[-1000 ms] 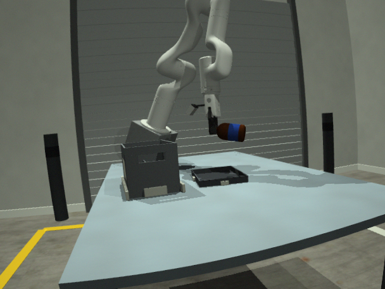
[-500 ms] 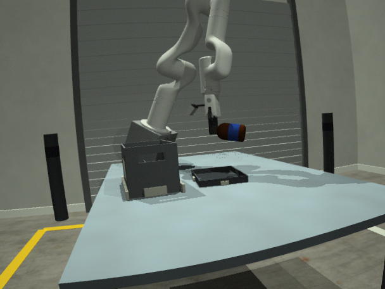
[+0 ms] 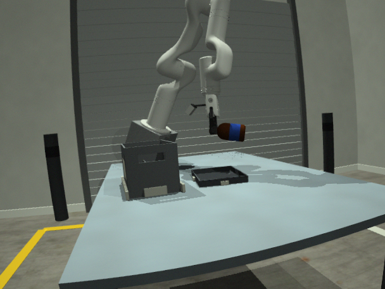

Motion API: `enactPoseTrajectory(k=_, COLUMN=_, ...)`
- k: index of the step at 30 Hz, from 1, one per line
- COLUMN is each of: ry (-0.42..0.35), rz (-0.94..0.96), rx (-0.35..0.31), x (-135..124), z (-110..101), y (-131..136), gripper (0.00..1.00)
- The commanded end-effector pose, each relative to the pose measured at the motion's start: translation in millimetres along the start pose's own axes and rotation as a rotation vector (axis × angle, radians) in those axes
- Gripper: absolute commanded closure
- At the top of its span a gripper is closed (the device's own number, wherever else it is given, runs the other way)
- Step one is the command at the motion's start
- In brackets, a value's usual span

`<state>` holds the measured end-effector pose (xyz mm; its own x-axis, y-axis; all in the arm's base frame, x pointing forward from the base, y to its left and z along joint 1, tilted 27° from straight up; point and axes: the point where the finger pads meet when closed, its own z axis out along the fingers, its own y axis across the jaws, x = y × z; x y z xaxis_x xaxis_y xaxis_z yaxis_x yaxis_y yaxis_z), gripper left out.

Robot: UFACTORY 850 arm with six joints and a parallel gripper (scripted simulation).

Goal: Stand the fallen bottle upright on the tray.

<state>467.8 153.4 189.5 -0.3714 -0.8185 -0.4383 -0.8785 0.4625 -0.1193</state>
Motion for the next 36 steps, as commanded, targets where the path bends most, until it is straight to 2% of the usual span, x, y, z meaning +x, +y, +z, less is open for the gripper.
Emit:
enactPoseTrajectory(k=1, ry=-0.005, rz=-0.070, rx=0.004, x=-0.5, z=-0.4, y=-0.5, gripper=1.00)
enactPoseTrajectory(k=36, ry=-0.004, rz=-0.193, rx=0.005, x=-0.5, z=-0.4, y=-0.5, gripper=1.00)
